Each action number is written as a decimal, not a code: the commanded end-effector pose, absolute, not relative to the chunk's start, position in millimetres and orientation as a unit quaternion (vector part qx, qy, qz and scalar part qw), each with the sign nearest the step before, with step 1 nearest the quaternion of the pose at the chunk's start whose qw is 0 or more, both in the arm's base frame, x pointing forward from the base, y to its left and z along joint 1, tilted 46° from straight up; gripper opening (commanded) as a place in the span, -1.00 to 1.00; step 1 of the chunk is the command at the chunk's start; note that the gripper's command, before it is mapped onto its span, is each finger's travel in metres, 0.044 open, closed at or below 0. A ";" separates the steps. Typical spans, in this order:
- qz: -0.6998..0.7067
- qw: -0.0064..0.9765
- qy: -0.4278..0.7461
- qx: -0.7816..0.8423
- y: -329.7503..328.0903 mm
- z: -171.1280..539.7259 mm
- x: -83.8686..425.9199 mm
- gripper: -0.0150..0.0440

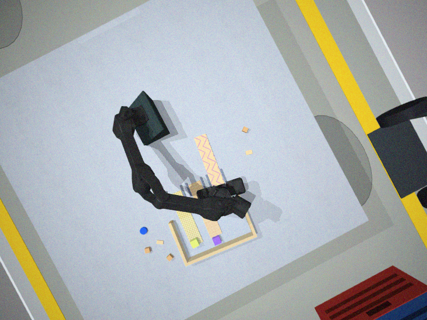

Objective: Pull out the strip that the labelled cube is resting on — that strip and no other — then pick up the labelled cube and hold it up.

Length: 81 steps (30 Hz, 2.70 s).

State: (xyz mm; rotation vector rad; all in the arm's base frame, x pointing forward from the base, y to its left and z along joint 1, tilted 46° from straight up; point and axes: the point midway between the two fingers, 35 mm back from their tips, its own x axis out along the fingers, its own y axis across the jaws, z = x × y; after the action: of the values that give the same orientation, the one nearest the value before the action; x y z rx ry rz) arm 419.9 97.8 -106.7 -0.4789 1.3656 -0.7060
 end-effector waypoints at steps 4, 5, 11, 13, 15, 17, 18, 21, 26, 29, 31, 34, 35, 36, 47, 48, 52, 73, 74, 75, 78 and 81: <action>-0.316 0.693 0.610 -0.220 89.8 -114.5 419.5 0.36; -0.316 0.693 0.610 -0.220 88.6 -115.6 419.5 0.36; -0.316 0.693 0.610 -0.220 83.2 -120.5 419.3 0.36; -0.317 0.693 0.611 -0.215 85.0 -118.7 419.8 0.18; -0.317 0.693 0.611 -0.215 85.0 -118.7 419.8 0.00; -0.317 0.693 0.611 -0.215 85.0 -118.7 419.8 -0.05; -0.317 0.693 0.611 -0.215 85.0 -118.7 419.8 -0.07; -0.317 0.693 0.611 -0.215 85.0 -118.7 419.8 -0.14; -0.317 0.693 0.611 -0.215 85.8 -117.3 418.0 -0.49; -0.316 0.692 0.612 -0.216 88.9 -111.0 409.8 -0.49; -0.316 0.692 0.612 -0.216 91.0 -106.7 403.8 -0.49; -0.316 0.692 0.612 -0.217 93.7 -100.2 394.5 -0.49; -0.316 0.692 0.612 -0.217 94.5 -98.0 391.4 -0.49; -0.315 0.692 0.612 -0.217 95.2 -95.9 388.2 -0.49; -0.315 0.691 0.612 -0.220 99.5 -78.4 359.3 -0.49; -0.315 0.691 0.612 -0.220 99.2 -78.1 357.8 -0.49; -0.315 0.691 0.612 -0.220 96.9 -75.7 346.4 -0.49; -0.315 0.690 0.613 -0.221 80.0 -64.2 286.9 -0.49; -0.315 0.690 0.614 -0.221 82.1 -62.3 286.9 -0.49; -0.315 0.690 0.614 -0.221 85.5 -59.0 286.9 -0.49; -0.314 0.690 0.614 -0.221 99.1 -45.7 285.9 -0.49; -0.314 0.690 0.614 -0.221 105.1 -39.5 285.1 -0.49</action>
State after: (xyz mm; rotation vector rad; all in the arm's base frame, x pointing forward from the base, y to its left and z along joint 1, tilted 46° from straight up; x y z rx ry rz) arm 283.7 94.8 -48.5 -0.5112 1.3803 -0.7091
